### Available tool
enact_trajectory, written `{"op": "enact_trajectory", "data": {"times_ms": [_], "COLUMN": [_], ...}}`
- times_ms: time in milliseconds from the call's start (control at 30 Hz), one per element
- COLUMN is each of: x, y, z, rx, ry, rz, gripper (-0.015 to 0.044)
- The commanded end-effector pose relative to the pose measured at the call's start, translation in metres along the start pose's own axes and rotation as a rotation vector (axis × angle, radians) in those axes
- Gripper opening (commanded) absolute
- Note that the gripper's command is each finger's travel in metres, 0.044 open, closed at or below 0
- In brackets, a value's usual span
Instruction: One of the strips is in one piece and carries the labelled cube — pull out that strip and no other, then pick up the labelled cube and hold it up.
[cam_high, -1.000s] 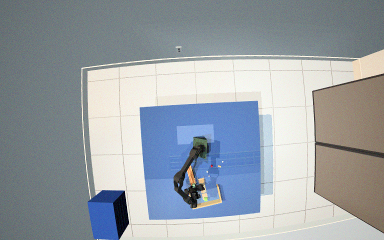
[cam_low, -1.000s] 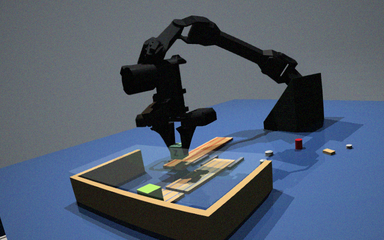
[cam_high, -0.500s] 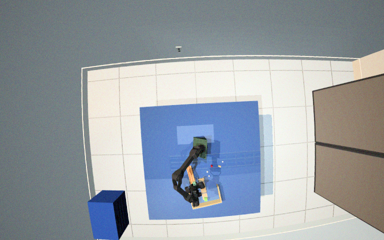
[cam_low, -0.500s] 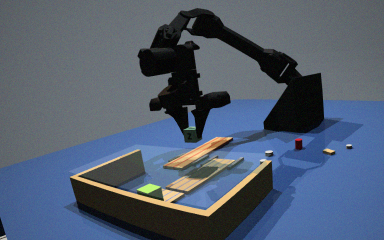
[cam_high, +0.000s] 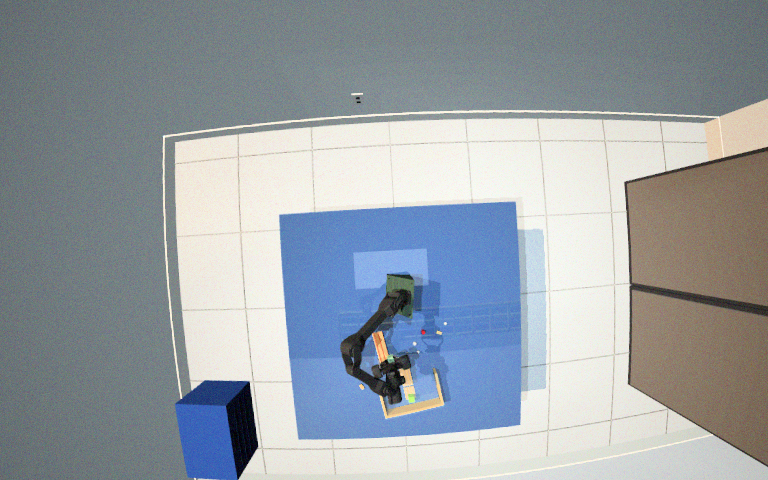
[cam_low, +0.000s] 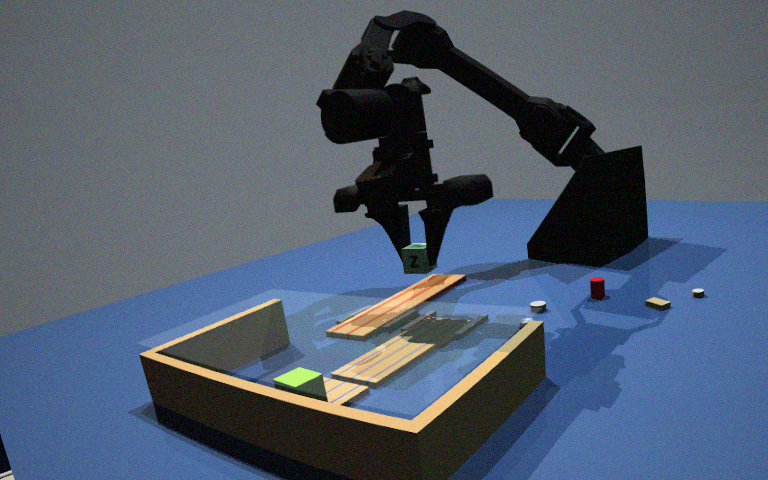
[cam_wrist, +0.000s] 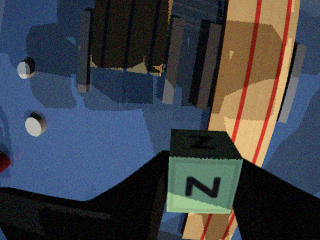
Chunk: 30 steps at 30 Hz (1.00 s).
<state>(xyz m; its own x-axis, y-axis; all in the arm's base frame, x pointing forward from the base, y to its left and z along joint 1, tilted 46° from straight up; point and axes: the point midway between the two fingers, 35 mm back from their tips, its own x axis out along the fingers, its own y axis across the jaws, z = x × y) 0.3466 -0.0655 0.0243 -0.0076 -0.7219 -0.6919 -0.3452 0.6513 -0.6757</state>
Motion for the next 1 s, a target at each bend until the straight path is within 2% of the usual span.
{"op": "enact_trajectory", "data": {"times_ms": [0,400,633,967], "x": [0.0,0.001,-0.033,-0.034], "y": [0.009,0.025,0.025,0.025], "z": [-0.015,-0.042,-0.042,-0.042], "rx": [0.002,0.0,0.0,0.0], "ry": [-0.001,0.0,0.0,0.0], "rz": [0.003,0.003,0.005,0.005], "gripper": [0.0,0.0,0.0,0.0]}}
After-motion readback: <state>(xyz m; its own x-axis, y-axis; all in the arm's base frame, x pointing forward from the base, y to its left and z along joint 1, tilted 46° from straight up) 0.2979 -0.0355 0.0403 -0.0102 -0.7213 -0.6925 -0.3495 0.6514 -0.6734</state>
